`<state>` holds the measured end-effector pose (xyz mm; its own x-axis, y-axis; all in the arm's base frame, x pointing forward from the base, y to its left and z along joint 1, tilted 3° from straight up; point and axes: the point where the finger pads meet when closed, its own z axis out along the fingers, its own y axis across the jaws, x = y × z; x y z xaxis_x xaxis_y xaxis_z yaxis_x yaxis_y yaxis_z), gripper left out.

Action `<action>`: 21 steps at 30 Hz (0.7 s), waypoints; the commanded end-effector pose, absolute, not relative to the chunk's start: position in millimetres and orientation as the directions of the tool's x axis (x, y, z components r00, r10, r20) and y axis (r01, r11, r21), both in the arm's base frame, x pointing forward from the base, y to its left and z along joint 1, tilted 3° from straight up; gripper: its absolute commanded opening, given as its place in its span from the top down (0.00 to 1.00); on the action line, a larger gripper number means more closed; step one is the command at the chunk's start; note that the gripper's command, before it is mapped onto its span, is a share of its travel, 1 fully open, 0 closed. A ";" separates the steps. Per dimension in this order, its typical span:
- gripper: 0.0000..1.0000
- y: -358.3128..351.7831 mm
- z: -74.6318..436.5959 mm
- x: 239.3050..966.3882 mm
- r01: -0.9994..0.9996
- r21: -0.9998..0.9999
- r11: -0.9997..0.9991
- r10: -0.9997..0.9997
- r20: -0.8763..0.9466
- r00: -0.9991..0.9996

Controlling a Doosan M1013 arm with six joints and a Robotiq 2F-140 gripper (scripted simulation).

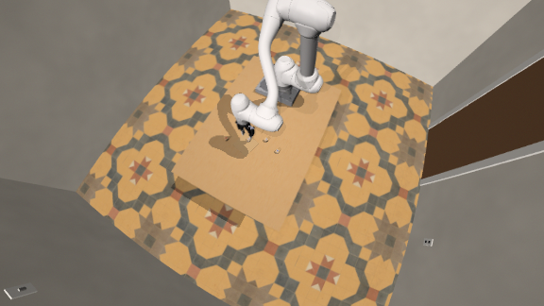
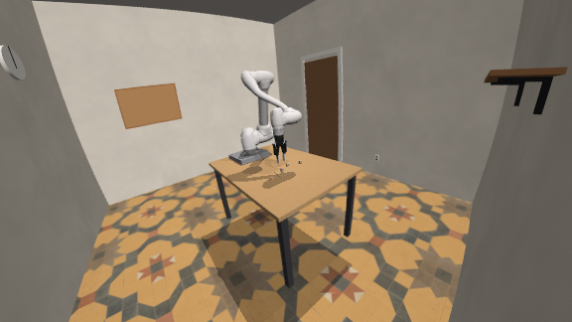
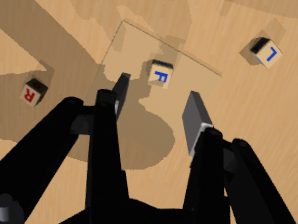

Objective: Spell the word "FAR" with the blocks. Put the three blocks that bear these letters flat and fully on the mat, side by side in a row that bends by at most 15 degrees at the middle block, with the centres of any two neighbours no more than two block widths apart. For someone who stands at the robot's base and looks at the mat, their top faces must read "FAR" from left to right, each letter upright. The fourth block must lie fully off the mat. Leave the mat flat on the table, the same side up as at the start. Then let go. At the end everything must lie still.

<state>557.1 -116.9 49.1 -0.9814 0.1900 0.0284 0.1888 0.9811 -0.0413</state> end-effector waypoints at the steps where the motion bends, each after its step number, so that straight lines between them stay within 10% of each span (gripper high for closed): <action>1: 0.63 -114.8 41.7 555.2 0.185 -0.039 0.982 0.186 0.034 -0.982; 21: 0.63 -115.7 14.3 554.1 0.185 -0.039 0.982 0.186 0.034 -0.982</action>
<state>557.2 -116.3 22.9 -0.9818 0.1879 0.0274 0.1868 0.9816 -0.0393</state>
